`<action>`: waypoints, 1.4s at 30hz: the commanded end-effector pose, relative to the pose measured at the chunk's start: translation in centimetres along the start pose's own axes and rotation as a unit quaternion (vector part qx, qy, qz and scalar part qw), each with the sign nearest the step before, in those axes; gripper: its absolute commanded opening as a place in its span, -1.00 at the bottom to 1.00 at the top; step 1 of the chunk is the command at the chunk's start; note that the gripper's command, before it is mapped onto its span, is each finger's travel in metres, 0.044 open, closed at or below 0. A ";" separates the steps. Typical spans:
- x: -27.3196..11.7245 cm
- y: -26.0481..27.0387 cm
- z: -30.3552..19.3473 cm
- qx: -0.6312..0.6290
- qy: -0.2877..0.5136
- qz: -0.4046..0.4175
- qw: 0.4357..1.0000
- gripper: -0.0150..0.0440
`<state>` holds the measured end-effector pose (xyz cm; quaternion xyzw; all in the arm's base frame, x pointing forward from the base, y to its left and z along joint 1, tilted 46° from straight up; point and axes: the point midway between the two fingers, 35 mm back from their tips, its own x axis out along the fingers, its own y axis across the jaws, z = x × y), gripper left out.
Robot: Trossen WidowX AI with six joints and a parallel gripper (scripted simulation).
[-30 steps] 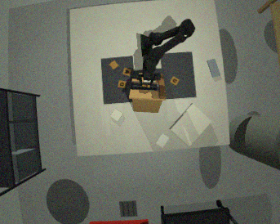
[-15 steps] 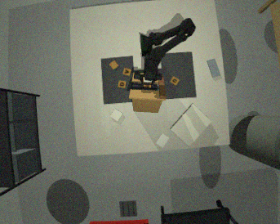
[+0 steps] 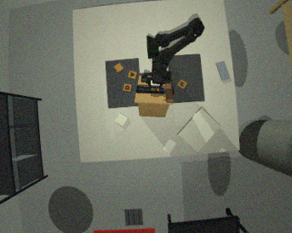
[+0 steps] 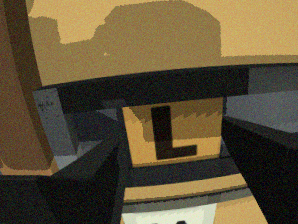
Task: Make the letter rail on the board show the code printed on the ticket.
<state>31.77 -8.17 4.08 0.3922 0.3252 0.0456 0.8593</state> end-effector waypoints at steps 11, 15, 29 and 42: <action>0.0 0.8 -0.2 0.004 0.002 -0.003 1.000 -0.49; 0.0 1.0 -0.2 0.004 0.002 -0.003 1.000 -0.49; 0.0 1.9 -0.2 0.004 0.002 -0.003 1.000 -0.49; 0.0 2.2 0.0 0.001 0.000 0.000 1.000 0.22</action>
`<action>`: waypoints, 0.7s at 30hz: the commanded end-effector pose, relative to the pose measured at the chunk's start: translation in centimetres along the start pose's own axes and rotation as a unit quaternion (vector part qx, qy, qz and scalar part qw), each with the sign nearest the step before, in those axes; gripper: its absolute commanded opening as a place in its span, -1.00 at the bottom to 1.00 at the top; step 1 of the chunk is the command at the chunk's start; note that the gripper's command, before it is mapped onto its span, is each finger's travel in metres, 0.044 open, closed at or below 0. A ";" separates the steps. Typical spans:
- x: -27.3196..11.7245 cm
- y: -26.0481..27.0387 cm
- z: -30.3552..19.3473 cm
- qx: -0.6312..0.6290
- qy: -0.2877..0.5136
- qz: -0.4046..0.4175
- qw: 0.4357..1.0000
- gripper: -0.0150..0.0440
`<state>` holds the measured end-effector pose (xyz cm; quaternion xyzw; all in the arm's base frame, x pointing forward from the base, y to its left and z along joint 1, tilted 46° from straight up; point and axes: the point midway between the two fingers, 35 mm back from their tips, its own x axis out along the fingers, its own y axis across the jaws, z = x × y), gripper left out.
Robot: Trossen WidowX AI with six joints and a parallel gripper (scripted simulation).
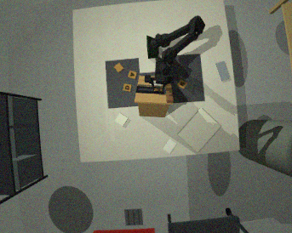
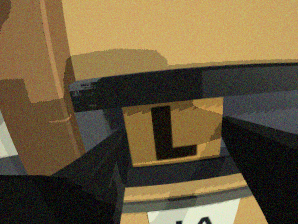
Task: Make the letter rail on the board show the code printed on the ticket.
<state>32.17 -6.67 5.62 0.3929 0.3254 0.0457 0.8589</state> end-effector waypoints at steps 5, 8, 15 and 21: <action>-0.7 0.0 0.0 0.003 0.002 -0.003 1.000 0.51; -0.9 0.0 0.0 0.003 0.002 -0.003 1.000 0.51; -1.7 0.1 0.0 0.003 0.002 -0.003 1.000 0.51; -2.1 -0.2 0.1 0.003 0.002 -0.004 1.000 0.51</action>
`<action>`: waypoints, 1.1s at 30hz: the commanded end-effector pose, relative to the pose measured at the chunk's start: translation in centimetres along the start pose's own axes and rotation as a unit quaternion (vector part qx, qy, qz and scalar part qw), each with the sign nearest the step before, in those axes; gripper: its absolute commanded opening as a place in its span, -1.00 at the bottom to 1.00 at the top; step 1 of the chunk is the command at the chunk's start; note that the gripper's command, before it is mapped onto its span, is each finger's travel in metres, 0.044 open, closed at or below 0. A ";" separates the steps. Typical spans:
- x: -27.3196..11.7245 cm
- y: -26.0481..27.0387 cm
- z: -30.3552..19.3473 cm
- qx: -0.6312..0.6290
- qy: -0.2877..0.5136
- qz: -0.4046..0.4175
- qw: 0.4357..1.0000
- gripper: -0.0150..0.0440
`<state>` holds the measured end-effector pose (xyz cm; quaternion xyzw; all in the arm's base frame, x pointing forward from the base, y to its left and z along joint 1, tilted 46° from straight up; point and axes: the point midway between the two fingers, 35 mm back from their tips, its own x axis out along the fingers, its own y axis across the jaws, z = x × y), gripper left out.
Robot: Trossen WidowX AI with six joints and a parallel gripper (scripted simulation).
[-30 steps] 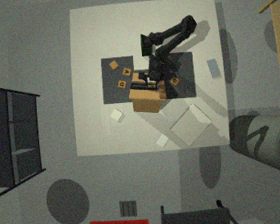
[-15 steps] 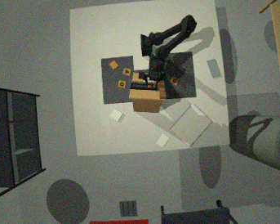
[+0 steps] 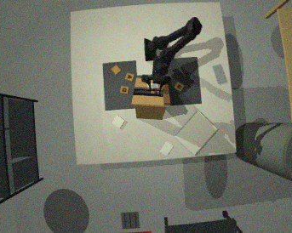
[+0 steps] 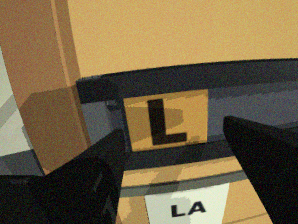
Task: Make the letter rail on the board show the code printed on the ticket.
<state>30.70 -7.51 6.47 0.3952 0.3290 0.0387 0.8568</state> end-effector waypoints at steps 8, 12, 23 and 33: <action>-0.9 -0.2 0.0 -0.002 0.001 0.003 1.000 0.51; -1.1 -0.2 0.0 -0.002 0.001 0.003 1.000 0.51; -1.9 -0.3 -0.1 -0.002 0.001 0.003 1.000 0.51; -2.3 -0.1 0.0 -0.002 0.001 0.003 1.000 0.51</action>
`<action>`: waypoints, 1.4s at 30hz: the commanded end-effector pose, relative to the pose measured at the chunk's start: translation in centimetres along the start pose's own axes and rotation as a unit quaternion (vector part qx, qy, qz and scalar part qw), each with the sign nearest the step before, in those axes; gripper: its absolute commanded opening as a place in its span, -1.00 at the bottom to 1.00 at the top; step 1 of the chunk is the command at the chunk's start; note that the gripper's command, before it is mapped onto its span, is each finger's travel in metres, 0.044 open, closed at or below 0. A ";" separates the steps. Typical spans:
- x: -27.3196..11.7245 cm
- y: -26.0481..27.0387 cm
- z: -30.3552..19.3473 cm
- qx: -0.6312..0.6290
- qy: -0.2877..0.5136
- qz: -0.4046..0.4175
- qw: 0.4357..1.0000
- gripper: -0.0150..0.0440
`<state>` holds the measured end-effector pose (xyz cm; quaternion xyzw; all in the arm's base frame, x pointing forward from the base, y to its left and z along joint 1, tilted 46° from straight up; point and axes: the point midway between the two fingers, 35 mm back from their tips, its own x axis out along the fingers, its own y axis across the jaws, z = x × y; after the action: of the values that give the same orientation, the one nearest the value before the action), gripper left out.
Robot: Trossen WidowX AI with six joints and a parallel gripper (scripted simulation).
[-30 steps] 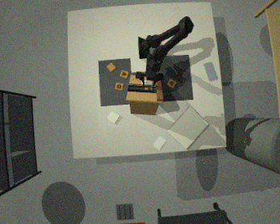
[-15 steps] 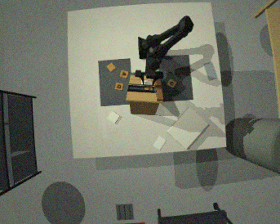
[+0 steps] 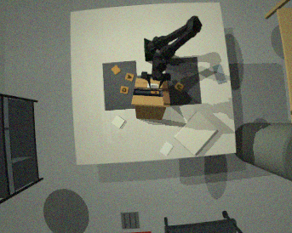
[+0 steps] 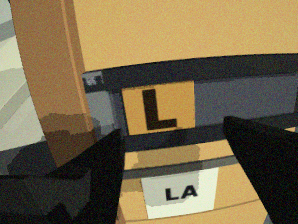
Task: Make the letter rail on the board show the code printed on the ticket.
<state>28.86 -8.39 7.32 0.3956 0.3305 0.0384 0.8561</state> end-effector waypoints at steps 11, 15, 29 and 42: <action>-0.4 0.5 0.2 -0.003 0.000 0.003 1.000 0.51; -0.3 0.3 0.1 0.000 0.000 0.000 1.000 0.24; -0.3 0.3 0.1 0.000 0.000 0.000 1.000 -0.49; 1.2 -1.7 1.5 -0.003 0.138 -0.031 0.990 -0.49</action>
<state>29.72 -9.41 6.71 0.3849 0.4076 0.0526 0.8264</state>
